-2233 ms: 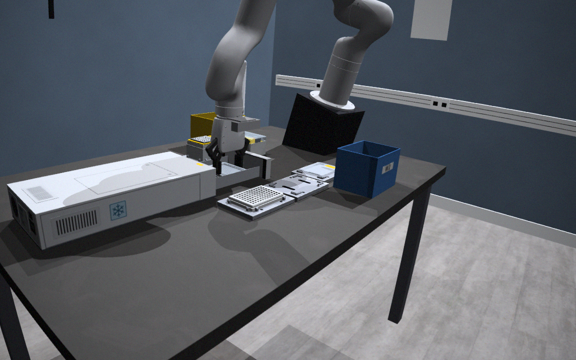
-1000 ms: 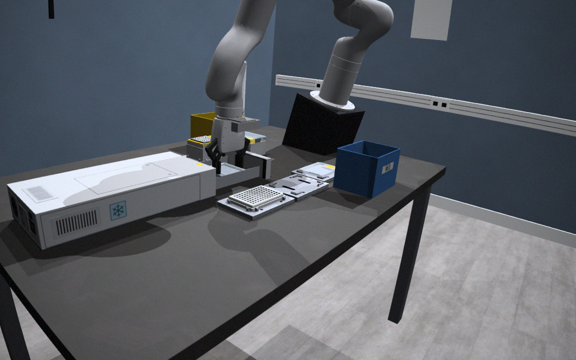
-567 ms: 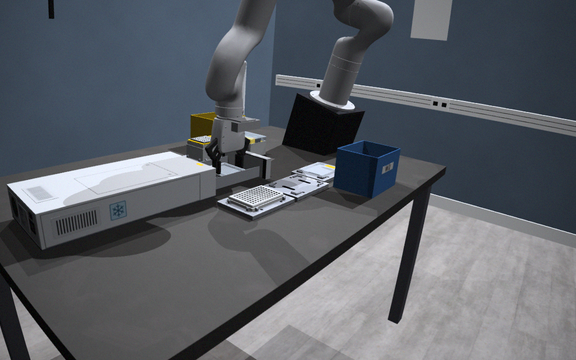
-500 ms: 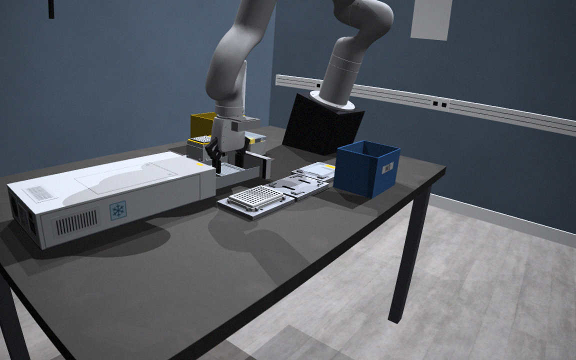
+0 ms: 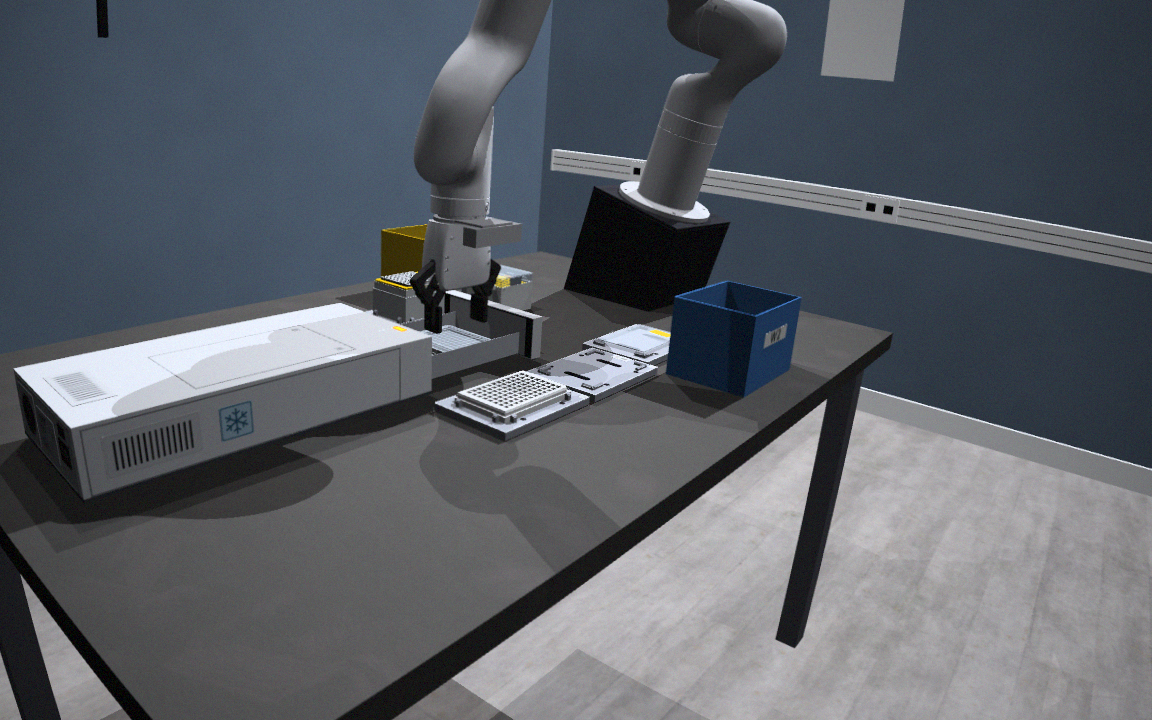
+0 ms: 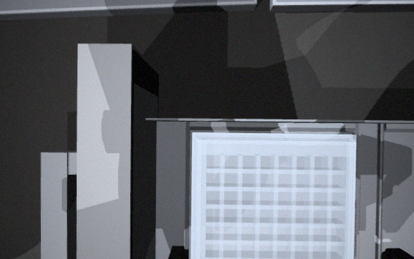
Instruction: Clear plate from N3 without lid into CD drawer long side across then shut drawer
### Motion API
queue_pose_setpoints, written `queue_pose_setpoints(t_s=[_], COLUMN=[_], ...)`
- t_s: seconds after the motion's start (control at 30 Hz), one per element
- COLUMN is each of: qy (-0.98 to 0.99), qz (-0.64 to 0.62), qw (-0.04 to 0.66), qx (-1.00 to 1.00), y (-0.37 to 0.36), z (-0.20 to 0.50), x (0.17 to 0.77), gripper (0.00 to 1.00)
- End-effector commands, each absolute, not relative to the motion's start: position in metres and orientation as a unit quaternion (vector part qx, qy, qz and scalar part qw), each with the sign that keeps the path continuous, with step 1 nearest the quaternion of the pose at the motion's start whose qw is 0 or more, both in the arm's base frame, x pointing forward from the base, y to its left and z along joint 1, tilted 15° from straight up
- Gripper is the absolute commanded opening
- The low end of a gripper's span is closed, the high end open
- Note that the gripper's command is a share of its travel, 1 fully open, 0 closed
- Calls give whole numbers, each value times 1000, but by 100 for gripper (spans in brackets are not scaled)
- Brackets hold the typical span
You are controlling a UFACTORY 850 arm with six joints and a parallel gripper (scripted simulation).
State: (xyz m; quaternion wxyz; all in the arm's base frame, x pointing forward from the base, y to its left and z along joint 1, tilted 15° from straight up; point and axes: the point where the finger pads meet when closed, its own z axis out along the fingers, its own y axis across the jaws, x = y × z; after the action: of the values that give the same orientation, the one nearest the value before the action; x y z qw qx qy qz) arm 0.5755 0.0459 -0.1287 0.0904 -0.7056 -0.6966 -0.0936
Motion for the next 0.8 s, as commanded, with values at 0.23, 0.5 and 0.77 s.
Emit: queue_pose_setpoints(t_s=[0.23, 0.5, 0.77], qy=[-697, -697, -697], qz=[-94, -94, -94], qw=[90, 90, 90], qx=[-706, -706, -706], y=[42, 38, 36], z=[-113, -101, -91], x=[576, 576, 576], gripper=[100, 100, 100])
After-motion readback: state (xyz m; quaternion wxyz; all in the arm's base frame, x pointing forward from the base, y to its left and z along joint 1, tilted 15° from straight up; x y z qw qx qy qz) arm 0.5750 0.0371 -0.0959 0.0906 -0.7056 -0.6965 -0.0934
